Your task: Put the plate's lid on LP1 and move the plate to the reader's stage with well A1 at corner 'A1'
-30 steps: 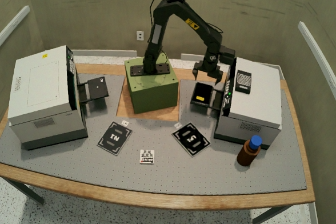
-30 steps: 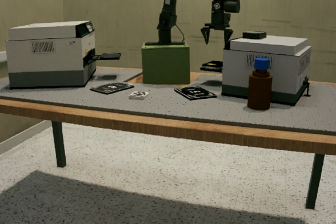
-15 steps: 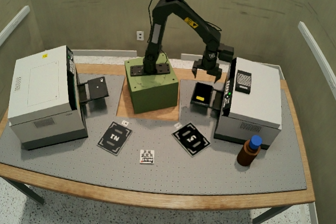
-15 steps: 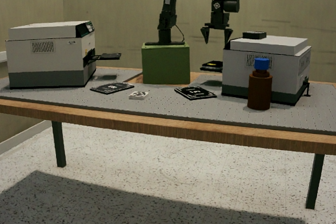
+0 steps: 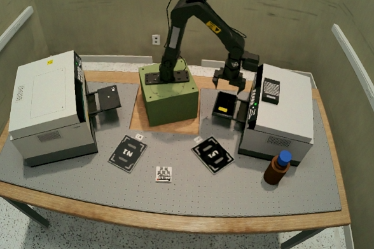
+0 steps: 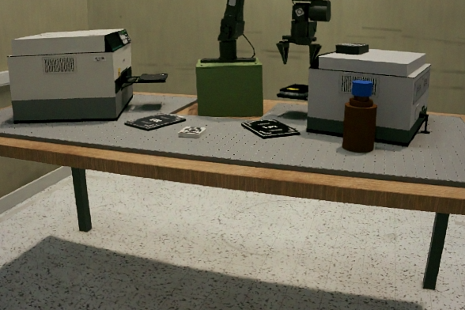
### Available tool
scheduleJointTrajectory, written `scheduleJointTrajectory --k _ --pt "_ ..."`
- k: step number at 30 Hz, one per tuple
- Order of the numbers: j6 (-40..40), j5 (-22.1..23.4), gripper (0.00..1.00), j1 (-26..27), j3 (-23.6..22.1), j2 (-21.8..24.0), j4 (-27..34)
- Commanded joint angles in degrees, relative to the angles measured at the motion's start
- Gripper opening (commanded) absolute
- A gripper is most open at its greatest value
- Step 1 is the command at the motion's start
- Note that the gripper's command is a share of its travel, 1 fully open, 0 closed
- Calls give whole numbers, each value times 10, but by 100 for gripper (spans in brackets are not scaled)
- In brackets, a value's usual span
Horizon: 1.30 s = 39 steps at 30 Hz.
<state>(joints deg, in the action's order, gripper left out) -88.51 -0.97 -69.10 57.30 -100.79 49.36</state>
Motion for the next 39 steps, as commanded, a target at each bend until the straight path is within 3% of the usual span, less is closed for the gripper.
scheduleJointTrajectory --k 1,6,7,10,15,20,24,27,39 --pt "0 4 100 5 -3 13 -20" --pt "0 4 100 6 -14 -9 -29" --pt "0 4 100 6 7 7 -32" --pt "0 4 100 6 -22 -15 -42" --pt "-1 4 100 4 -23 -7 -58" --pt "-2 4 100 5 -32 -32 -74" --pt "-2 4 100 6 -26 -15 -80" --pt "-2 4 100 6 -45 -40 -89" --pt "-3 4 100 5 -46 -56 -125"
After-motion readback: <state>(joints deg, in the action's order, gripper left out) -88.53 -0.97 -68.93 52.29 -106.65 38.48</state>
